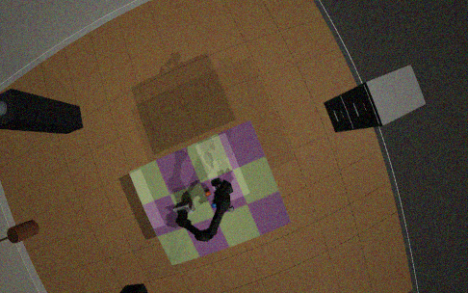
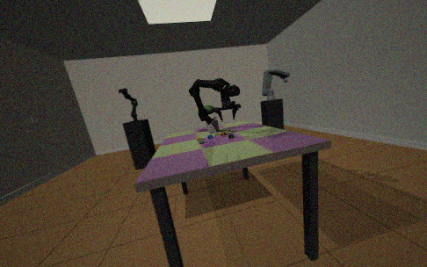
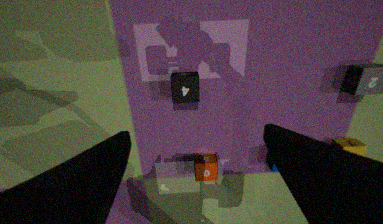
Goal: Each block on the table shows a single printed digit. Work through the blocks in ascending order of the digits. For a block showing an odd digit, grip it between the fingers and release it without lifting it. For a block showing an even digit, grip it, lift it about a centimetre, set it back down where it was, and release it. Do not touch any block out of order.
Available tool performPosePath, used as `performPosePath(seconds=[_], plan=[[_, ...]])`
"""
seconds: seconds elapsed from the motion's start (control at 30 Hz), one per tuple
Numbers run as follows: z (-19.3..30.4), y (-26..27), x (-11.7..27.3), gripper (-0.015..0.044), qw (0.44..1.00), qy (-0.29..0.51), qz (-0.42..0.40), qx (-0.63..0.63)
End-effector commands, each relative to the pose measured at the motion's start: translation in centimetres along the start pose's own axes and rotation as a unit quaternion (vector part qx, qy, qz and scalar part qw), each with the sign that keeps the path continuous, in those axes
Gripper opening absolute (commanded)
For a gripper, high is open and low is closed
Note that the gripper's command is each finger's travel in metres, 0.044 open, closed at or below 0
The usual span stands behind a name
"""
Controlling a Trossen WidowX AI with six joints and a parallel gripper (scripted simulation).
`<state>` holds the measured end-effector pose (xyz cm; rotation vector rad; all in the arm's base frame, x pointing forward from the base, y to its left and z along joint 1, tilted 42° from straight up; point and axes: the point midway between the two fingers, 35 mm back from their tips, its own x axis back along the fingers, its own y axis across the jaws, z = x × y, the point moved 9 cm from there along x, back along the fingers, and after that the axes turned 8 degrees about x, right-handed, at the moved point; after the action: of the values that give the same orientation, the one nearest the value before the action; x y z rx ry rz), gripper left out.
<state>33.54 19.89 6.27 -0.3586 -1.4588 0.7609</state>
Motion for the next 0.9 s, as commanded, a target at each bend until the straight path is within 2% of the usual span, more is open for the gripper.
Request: performPosePath(seconds=[0.0, 0.13, 0.23, 0.43, 0.87], plan=[[-0.1, -0.4, 0.0, 0.04, 1.0, 0.0, 0.002, 0.003], [-0.4, -7.9, 0.3, 0.04, 1.0, -0.002, -0.003, 0.004], [0.0, -11.5, 0.3, 0.04, 1.0, -0.003, -0.003, 0.004], [2.5, -20.5, 0.2, 0.04, 1.0, 0.0, 0.007, 0.003], [2.7, -21.1, 0.2, 0.04, 1.0, 0.001, 0.008, 0.002]])
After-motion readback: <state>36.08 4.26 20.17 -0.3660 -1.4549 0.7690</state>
